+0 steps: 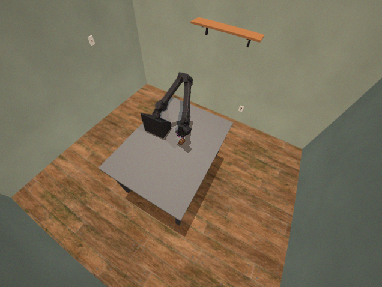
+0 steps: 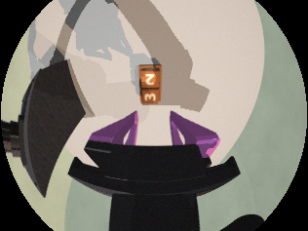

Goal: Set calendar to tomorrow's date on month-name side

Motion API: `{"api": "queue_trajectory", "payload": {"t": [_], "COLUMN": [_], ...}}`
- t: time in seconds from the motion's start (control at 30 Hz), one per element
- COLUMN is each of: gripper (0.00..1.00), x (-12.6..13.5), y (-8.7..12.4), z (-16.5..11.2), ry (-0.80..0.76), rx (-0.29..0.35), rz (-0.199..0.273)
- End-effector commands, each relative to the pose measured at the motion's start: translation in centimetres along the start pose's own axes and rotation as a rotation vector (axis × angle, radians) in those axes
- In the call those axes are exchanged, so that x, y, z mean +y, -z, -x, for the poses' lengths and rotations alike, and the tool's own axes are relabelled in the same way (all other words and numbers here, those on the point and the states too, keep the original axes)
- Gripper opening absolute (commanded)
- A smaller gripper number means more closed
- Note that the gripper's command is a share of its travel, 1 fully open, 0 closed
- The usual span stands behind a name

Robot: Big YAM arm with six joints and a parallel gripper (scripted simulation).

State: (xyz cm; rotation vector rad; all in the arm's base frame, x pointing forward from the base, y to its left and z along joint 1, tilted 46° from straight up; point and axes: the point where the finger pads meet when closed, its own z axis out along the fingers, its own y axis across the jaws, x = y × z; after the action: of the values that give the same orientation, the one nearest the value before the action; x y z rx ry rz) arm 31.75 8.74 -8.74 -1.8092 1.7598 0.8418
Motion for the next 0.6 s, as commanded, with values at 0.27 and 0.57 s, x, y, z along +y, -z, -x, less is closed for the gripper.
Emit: {"api": "queue_trajectory", "payload": {"t": [0.27, 0.57], "gripper": [0.45, 0.45], "x": [0.7, 0.8], "y": [-2.1, -3.3], "z": [0.1, 0.0], "ry": [-0.007, -0.008], "rx": [-0.005, -0.004], "rz": [0.012, 0.014]}}
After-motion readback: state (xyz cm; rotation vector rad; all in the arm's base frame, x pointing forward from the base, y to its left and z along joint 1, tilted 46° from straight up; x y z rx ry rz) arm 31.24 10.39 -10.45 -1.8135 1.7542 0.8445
